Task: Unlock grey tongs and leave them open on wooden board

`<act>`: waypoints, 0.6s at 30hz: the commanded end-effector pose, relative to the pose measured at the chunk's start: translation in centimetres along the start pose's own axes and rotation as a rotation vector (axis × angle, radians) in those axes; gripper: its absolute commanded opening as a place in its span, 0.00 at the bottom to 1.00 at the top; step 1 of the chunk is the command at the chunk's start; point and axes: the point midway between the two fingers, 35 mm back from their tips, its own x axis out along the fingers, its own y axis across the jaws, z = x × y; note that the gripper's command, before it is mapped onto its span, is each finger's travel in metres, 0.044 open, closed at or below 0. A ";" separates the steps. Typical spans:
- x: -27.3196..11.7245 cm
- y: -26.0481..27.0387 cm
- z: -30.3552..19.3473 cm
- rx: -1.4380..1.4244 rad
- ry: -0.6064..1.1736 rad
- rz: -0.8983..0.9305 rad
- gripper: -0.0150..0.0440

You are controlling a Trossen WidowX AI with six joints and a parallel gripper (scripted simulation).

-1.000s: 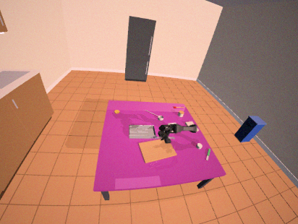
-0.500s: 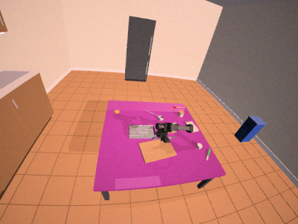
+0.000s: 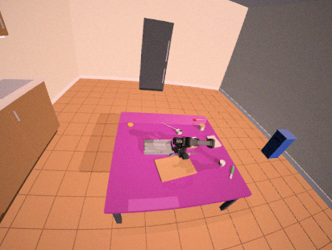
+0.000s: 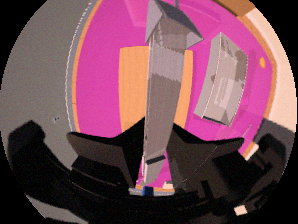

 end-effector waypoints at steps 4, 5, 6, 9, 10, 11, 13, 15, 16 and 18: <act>1.1 -0.1 0.1 0.001 0.015 -0.003 0.00; 1.3 -0.1 0.1 0.000 0.017 -0.004 0.00; 1.4 -0.1 0.1 0.000 0.019 -0.005 0.00; 1.9 -0.1 0.1 -0.002 0.024 -0.008 0.00; 2.1 -0.2 0.1 -0.002 0.026 -0.008 0.00; 2.2 -0.2 0.1 -0.003 0.028 -0.009 0.00; 2.5 -0.2 0.1 -0.004 0.031 -0.011 0.00; 2.9 -0.2 0.1 -0.004 0.035 -0.012 0.00; 3.0 -0.2 0.1 -0.005 0.036 -0.013 0.00; 3.3 -0.2 0.1 -0.006 0.040 -0.015 0.00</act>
